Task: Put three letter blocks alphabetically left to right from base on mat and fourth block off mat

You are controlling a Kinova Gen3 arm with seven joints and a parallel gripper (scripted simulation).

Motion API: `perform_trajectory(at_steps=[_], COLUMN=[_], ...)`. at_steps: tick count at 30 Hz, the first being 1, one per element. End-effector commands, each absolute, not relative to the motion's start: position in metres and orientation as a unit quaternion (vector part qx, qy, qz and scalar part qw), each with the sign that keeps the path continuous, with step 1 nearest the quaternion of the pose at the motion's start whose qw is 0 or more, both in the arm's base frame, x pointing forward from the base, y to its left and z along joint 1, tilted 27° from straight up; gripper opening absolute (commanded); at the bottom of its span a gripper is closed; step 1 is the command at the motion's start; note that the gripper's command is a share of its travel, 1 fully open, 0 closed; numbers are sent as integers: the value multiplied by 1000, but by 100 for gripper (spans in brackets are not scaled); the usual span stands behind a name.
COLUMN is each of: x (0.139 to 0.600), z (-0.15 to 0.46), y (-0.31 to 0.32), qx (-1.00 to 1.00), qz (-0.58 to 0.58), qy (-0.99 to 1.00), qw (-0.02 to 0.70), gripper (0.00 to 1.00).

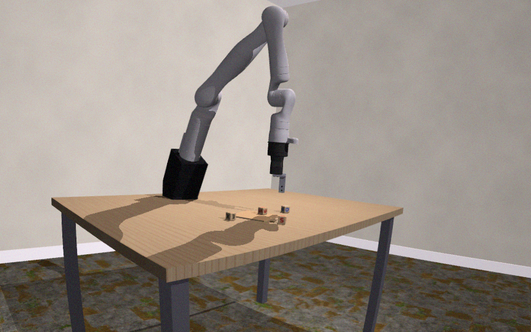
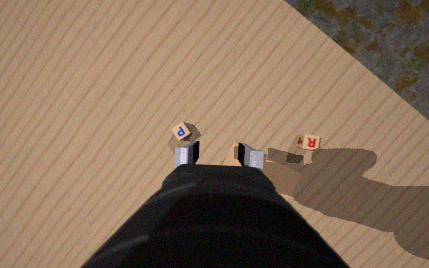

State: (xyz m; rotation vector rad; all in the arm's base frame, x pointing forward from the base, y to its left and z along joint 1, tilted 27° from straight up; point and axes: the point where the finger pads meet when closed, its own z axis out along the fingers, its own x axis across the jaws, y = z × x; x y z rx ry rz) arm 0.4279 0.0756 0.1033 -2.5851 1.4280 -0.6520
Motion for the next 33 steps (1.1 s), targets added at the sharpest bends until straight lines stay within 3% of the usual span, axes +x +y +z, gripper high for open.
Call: perform_trajectory(at_steps=[1,18,33], x=[430,422,413], z=[100,90,84], y=[91,128,142], qx=[-817,-637,-555], qz=[-227,-191,-172], qy=[524,735,800], qw=[79,135,149], gripper=[100,100,100])
